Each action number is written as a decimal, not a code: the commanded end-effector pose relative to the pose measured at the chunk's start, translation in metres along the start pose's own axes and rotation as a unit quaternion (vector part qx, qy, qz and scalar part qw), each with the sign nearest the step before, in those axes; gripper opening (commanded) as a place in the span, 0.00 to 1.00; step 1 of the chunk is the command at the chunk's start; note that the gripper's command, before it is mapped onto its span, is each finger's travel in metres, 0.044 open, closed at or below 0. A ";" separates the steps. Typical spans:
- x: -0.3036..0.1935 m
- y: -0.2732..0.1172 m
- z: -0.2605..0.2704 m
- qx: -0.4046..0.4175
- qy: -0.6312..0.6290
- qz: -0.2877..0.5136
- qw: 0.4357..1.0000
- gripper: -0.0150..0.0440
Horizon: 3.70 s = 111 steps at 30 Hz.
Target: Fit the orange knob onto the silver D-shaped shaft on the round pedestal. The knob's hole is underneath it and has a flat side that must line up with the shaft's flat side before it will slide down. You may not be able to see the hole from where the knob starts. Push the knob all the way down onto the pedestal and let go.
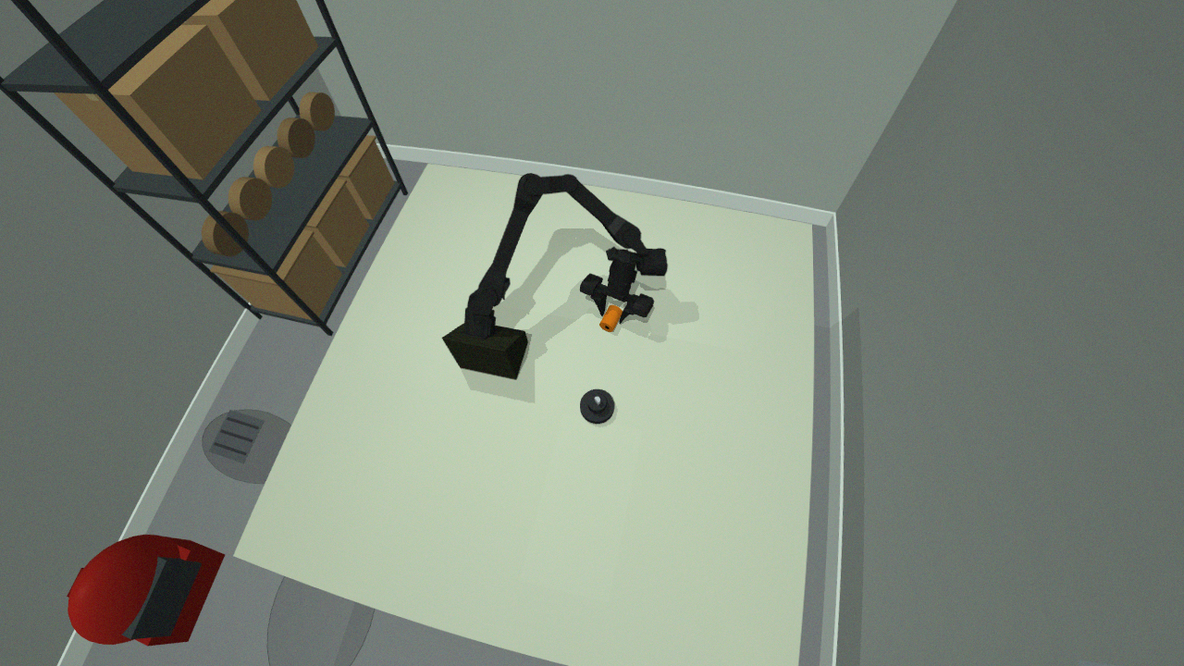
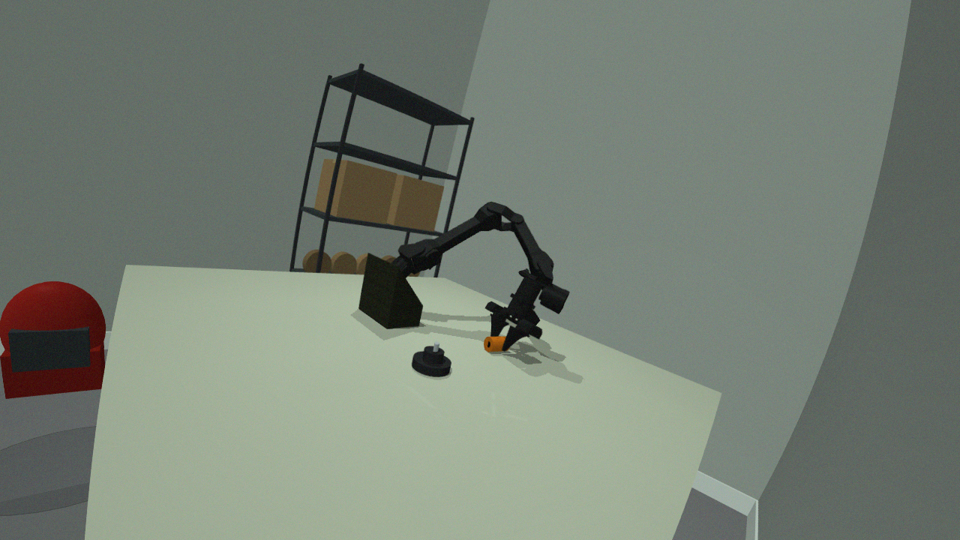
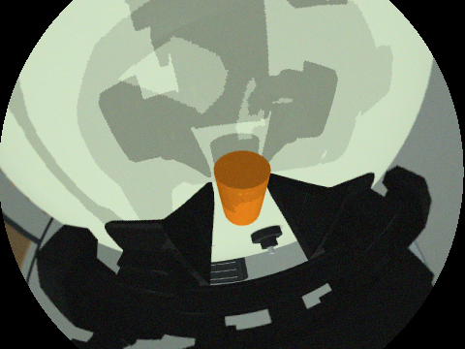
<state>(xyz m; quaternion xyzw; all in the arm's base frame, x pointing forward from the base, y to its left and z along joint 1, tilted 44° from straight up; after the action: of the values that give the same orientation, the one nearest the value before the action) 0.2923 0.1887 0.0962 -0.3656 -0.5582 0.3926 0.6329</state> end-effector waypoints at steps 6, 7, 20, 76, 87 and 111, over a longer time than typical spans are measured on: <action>0.000 0.000 0.000 -0.001 0.002 0.001 1.000 0.60; 0.000 0.000 0.000 -0.001 0.002 0.001 1.000 0.59; -0.008 -0.002 0.000 -0.005 0.000 -0.050 0.999 0.56; -0.080 0.015 0.006 -0.044 0.001 -0.480 0.876 0.56; -0.087 0.022 0.002 -0.052 0.000 -0.517 0.854 0.56; -0.101 0.025 0.005 -0.024 0.039 -0.528 0.848 0.69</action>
<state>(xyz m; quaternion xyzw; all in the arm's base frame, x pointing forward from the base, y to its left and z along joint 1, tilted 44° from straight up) 0.2778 0.1080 0.0314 -0.0453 -0.6499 -0.0286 0.7581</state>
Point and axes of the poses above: the point midway between the two fingers, 35 mm back from their tips, its own y axis out along the fingers, its own z axis across the jaws, x = y × z, the point moved 2 cm from there along -y, back along the fingers, and after that the axes turned 5 degrees about -y, right-handed, at the moved point
